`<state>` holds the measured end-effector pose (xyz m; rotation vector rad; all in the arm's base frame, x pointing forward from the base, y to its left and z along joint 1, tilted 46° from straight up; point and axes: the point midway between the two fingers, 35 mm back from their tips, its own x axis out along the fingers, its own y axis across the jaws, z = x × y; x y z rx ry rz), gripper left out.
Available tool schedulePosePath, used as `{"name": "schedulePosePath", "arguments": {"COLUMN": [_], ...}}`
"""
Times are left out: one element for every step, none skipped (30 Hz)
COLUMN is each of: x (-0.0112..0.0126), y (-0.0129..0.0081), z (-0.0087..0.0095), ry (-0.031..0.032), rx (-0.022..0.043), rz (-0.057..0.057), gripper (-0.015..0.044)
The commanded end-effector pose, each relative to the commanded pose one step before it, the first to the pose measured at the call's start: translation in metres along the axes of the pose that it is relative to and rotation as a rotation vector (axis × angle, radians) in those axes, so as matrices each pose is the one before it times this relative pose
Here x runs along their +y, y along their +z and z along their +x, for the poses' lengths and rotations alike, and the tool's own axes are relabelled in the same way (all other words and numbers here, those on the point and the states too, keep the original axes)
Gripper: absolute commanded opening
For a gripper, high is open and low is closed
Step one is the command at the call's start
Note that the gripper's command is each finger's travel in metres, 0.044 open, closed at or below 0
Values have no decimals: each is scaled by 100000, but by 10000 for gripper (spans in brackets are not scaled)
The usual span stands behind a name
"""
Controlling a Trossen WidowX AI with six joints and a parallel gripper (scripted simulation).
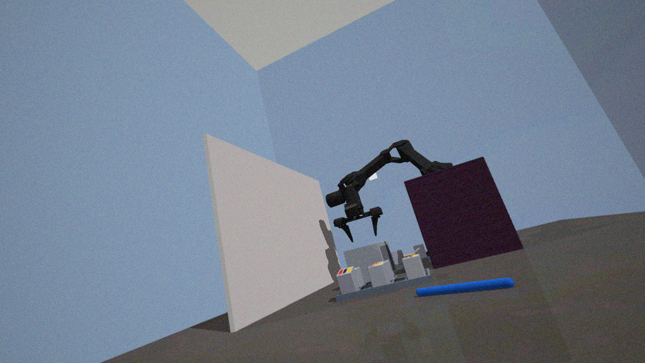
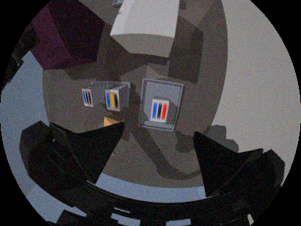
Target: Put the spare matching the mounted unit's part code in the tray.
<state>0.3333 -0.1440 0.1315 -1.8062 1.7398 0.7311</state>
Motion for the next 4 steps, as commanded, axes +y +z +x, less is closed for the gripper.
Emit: {"name": "schedulePosePath", "arguments": {"x": [-34, 0, 0, 0], "y": [50, 0, 0, 0], "z": [34, 0, 0, 0], "ry": [-65, 0, 0, 0], "rx": [0, 0, 0, 0], "rz": [-317, 0, 0, 0], "gripper": [440, 440, 440, 440]}}
